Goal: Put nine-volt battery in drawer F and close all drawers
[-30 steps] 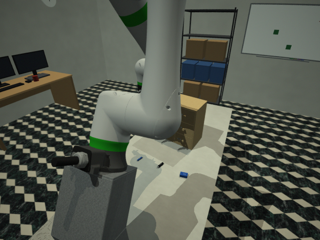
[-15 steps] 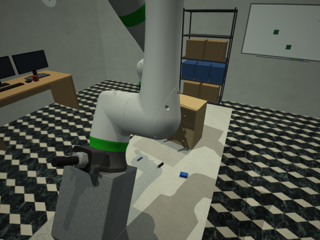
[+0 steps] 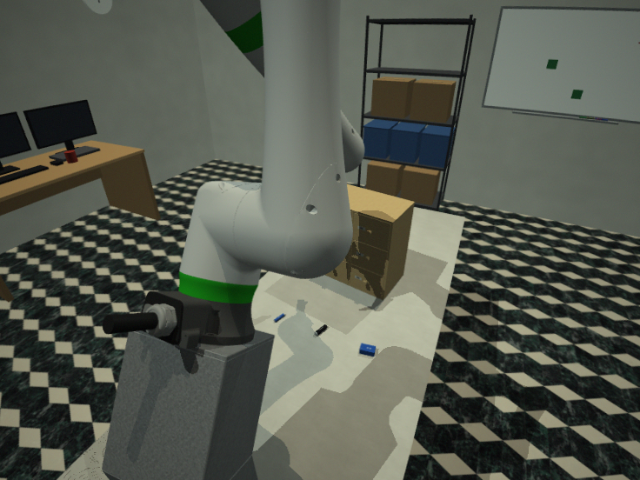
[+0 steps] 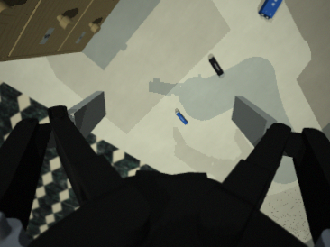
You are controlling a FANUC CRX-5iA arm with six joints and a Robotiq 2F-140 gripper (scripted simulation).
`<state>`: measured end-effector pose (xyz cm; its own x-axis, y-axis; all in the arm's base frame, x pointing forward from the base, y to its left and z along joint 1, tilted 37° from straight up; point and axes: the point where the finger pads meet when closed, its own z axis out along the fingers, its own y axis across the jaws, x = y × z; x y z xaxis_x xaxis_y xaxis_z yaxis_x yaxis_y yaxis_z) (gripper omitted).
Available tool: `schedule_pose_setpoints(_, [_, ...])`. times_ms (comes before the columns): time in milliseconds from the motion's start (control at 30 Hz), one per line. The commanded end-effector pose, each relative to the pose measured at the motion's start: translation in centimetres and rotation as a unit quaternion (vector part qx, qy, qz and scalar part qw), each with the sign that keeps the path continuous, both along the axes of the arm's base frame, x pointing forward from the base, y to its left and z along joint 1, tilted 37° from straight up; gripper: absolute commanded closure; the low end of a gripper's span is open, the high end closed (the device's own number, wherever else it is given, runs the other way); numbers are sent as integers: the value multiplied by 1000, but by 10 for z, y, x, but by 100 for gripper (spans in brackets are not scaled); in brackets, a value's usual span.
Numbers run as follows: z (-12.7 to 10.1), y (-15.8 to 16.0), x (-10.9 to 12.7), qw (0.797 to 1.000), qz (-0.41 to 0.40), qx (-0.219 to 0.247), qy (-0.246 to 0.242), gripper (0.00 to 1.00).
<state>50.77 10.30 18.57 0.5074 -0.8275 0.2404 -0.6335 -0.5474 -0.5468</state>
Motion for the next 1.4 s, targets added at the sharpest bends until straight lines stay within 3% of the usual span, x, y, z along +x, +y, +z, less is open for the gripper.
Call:
schedule_pose_setpoints(0, [0, -24, -2, 990, -113, 79, 17, 0])
schedule_pose_setpoints(200, [1, -51, -5, 961, -222, 163, 32, 0])
schedule_pose_setpoints(400, [1, -67, -8, 912, -327, 245, 46, 0])
schedule_pose_setpoints(467, [1, -67, -8, 912, -327, 245, 46, 0])
schedule_pose_setpoints(500, [1, -69, -8, 882, -374, 283, 53, 0])
schedule_pose_setpoints(800, [1, -71, -8, 776, -494, 385, 72, 0])
schedule_pose_setpoints(967, [-9, -35, 15, 704, -545, 446, 93, 0])
schedule_pose_setpoints(1033, [-9, -35, 15, 704, -545, 446, 93, 0])
schedule_pose_setpoints(1067, [-12, -22, 24, 658, -571, 480, 104, 0])
schedule_pose_setpoints(1167, [-15, -8, 34, 617, -587, 510, 122, 0])
schedule_pose_setpoints(1300, [-19, 18, 57, 551, -600, 562, 146, 0])
schedule_pose_setpoints(1367, [-19, 18, 57, 514, -612, 581, 155, 0])
